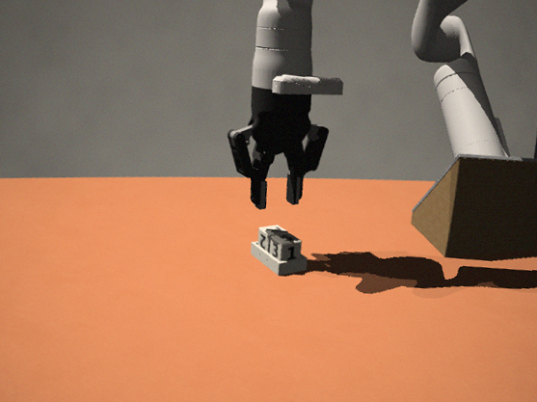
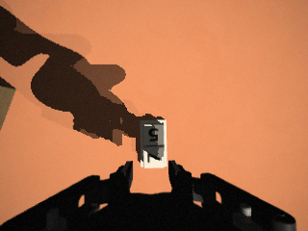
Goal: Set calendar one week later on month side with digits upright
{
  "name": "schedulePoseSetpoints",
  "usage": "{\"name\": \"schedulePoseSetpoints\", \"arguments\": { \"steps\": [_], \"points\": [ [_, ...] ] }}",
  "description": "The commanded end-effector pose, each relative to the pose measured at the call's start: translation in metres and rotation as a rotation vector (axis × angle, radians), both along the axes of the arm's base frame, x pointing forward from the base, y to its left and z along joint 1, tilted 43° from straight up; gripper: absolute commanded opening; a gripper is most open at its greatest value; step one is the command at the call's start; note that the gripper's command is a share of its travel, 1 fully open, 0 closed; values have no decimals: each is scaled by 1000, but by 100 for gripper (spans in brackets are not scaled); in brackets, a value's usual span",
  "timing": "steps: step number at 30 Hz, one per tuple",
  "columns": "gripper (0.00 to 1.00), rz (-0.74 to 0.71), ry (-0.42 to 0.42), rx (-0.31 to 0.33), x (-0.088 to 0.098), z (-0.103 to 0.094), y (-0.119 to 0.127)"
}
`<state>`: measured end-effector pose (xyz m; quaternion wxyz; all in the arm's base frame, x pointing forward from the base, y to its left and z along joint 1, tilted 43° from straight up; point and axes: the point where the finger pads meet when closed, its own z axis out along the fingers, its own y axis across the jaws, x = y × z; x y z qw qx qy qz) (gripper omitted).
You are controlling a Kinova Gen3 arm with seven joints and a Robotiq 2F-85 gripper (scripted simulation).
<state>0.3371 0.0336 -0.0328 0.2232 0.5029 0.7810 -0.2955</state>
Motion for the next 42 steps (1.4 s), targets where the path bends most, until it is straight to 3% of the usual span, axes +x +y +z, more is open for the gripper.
{"name": "schedulePoseSetpoints", "arguments": {
  "steps": [1,12,13,42],
  "points": [
    [46,14,-4,11,1,9,15],
    [46,14,-4,11,0,26,31],
    [100,14,-4,11,0,26,31],
    [100,14,-4,11,-1,33,37]
  ]
}}
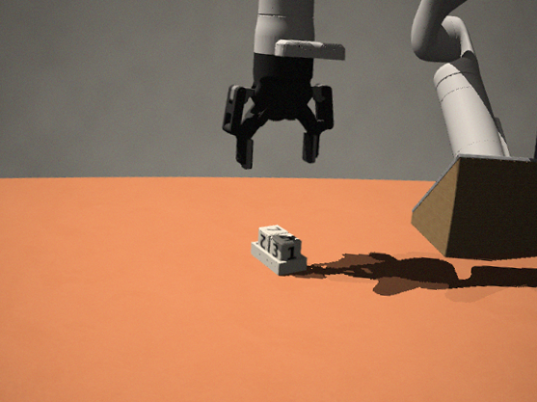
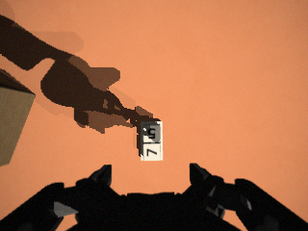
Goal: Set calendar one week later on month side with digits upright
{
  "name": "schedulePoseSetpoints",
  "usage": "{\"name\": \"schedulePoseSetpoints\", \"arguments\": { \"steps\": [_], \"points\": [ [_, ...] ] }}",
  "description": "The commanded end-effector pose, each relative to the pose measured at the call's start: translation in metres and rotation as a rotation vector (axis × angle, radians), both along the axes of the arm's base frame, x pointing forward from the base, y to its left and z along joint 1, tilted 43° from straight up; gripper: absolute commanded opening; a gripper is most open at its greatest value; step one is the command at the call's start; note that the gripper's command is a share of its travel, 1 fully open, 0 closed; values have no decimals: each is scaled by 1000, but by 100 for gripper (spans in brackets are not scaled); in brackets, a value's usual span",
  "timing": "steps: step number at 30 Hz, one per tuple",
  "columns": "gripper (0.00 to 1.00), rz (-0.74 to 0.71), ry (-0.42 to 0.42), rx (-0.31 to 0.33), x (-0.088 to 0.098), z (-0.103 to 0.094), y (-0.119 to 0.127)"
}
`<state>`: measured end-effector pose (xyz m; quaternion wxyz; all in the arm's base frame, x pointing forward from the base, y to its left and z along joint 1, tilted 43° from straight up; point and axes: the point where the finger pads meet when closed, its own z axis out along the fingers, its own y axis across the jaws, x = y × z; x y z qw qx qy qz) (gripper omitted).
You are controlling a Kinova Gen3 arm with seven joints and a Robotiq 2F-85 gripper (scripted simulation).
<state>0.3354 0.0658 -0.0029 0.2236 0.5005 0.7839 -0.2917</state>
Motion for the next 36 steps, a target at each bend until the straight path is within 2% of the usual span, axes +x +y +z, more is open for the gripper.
{"name": "schedulePoseSetpoints", "arguments": {
  "steps": [1,18,36],
  "points": [
    [100,5,-2,5,1,5,7],
    [100,5,-2,5,-3,45,44],
    [100,5,-2,5,-3,48,47]
  ]
}}
